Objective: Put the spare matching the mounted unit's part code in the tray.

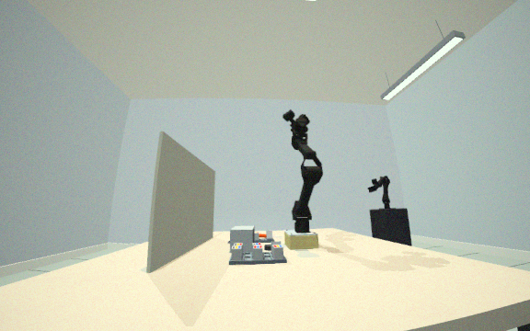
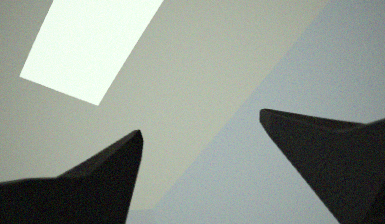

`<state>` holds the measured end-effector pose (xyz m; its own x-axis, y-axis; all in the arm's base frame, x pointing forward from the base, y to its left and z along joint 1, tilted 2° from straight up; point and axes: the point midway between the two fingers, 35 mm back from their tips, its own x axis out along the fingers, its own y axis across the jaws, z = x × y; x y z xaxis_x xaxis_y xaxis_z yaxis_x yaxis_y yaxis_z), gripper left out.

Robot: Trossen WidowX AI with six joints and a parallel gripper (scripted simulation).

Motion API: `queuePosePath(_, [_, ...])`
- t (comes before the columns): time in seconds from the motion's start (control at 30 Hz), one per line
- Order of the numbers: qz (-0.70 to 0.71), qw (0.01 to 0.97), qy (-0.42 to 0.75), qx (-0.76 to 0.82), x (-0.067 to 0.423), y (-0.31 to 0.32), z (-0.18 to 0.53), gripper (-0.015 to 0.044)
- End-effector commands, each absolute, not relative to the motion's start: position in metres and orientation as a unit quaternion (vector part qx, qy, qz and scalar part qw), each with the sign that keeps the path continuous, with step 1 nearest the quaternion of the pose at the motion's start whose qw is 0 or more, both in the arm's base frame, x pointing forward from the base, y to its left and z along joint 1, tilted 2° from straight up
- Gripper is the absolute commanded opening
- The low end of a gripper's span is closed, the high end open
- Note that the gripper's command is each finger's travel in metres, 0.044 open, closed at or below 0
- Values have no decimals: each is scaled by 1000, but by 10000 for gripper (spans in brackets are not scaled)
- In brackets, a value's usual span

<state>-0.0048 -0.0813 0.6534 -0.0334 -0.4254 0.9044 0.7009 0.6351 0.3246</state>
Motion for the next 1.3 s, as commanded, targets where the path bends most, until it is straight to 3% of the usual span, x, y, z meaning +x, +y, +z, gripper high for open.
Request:
queuePosePath(0.0, [-441,718,-538,-38,13,-145,639,440])
queuePosePath(0.33, [-453,808,-362,108,103,-245,584,440])
queuePosePath(0.63, [-418,876,-133,200,221,-280,497,440])
queuePosePath(0.97, [-319,906,141,241,338,-231,381,440])
queuePosePath(1.27, [-217,881,367,206,391,-149,290,440])
